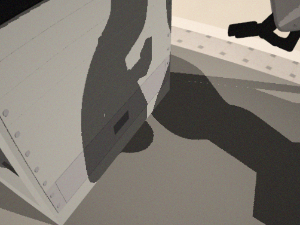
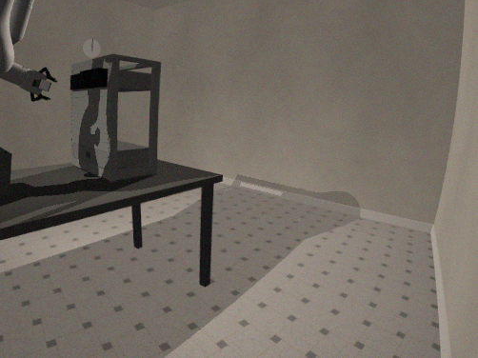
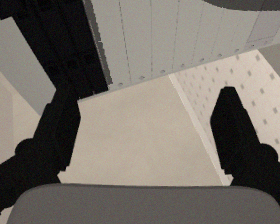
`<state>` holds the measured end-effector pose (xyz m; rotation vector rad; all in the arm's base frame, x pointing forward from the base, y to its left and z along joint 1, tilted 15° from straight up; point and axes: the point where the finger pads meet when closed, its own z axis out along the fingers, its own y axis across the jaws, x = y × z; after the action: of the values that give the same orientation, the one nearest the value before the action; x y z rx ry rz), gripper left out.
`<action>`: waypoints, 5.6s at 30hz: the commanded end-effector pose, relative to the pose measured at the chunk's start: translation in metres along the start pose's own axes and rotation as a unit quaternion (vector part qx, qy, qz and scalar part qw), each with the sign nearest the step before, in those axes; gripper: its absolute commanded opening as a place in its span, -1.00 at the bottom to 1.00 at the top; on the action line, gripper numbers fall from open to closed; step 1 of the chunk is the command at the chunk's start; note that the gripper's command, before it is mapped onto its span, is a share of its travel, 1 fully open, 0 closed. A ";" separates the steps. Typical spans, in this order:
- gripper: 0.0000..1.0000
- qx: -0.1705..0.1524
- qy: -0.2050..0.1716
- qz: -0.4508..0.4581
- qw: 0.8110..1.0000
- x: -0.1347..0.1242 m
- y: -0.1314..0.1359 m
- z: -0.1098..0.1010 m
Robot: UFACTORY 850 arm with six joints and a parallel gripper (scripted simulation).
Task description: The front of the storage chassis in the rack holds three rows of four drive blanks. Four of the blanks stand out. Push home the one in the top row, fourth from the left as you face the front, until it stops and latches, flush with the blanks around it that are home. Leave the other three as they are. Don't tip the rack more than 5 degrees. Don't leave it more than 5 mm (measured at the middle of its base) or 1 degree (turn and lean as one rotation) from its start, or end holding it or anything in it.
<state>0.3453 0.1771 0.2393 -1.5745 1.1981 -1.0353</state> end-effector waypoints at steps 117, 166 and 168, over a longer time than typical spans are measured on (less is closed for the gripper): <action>-1.00 0.166 0.126 -0.059 0.976 0.118 -0.075 -0.020; -1.00 0.166 0.126 -0.059 0.976 0.155 -0.118 -0.005; -1.00 0.166 0.126 -0.059 0.976 0.155 -0.119 -0.005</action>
<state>0.3934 0.0458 0.3662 -1.2776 1.0345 -1.4830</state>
